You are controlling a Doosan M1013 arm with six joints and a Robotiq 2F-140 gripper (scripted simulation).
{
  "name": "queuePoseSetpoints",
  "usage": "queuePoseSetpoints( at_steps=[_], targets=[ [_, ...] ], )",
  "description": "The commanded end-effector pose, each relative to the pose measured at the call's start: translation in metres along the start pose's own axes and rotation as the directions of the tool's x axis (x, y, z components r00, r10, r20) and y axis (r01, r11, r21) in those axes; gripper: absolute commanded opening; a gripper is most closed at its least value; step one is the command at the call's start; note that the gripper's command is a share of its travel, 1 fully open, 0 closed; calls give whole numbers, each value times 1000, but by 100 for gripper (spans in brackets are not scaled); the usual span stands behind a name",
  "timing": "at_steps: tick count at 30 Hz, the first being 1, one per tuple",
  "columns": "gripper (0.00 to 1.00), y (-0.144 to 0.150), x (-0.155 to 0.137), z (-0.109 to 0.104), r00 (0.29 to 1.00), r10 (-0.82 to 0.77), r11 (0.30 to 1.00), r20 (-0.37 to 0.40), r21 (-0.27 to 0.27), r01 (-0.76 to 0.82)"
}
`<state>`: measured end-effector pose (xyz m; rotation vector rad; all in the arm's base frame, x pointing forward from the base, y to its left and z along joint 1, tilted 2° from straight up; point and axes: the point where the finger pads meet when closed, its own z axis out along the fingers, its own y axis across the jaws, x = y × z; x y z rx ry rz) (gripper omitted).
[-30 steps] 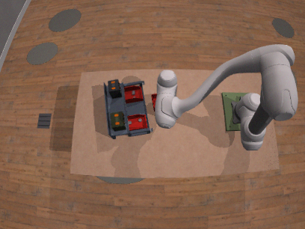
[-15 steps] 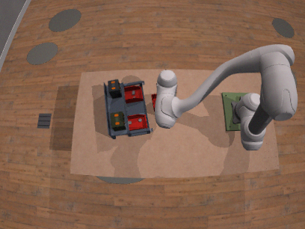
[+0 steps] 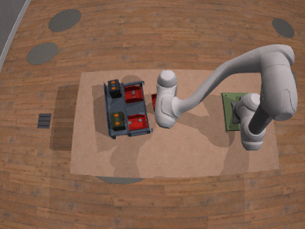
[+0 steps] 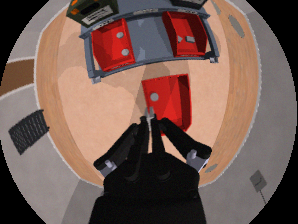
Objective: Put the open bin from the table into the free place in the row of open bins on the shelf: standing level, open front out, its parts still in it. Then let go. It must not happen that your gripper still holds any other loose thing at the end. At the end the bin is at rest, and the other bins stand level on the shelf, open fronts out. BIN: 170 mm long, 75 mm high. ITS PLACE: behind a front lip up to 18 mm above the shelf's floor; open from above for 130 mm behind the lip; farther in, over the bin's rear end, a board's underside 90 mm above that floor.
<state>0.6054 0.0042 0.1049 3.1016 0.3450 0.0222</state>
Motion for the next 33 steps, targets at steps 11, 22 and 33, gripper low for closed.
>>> queuePoseSetpoints(
  at_steps=[11, 22, 33],
  targets=[
    [0, 3, 4, -1, 1000, 1, 1000, -6, -1, -1],
    [0, 3, 5, -1, 1000, 1, 1000, -6, -1, -1],
    [0, 3, 20, -1, 1000, 1, 1000, -6, -1, -1]
  ],
)
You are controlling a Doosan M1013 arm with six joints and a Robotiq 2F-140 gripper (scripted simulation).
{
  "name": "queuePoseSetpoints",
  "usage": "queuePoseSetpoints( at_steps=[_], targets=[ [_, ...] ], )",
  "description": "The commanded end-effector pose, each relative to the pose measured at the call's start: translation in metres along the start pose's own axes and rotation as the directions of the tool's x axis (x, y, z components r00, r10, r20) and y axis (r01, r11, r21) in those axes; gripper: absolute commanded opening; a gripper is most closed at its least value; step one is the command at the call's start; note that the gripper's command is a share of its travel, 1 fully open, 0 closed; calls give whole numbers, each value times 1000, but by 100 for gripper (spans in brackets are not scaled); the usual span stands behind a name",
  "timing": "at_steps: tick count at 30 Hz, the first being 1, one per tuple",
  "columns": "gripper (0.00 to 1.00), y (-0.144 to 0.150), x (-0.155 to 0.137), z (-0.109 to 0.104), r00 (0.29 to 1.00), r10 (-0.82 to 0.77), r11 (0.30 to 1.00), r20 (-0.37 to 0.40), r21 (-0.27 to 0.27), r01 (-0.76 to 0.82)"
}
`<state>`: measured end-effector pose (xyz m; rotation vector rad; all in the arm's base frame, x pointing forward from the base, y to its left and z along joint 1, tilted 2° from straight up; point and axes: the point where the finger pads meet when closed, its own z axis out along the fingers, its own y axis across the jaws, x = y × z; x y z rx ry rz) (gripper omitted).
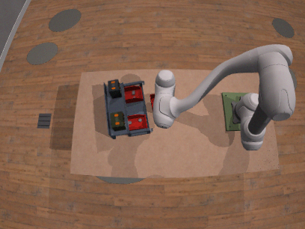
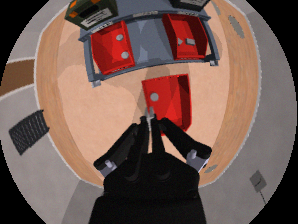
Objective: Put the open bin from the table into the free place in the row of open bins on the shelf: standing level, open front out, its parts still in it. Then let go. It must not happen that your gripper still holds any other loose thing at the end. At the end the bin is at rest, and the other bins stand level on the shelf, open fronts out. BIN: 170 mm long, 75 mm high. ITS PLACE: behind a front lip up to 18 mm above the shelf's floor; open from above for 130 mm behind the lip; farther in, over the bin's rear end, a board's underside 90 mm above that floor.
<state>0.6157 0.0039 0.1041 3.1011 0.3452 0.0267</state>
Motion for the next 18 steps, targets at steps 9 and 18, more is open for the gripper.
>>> queuePoseSetpoints(
  at_steps=[9, 18],
  targets=[
    [0, 0, 27, -2, 1000, 1, 1000, -4, 0, -1],
    [0, 1, 35, -2, 1000, 1, 1000, -4, 0, -1]
  ],
)
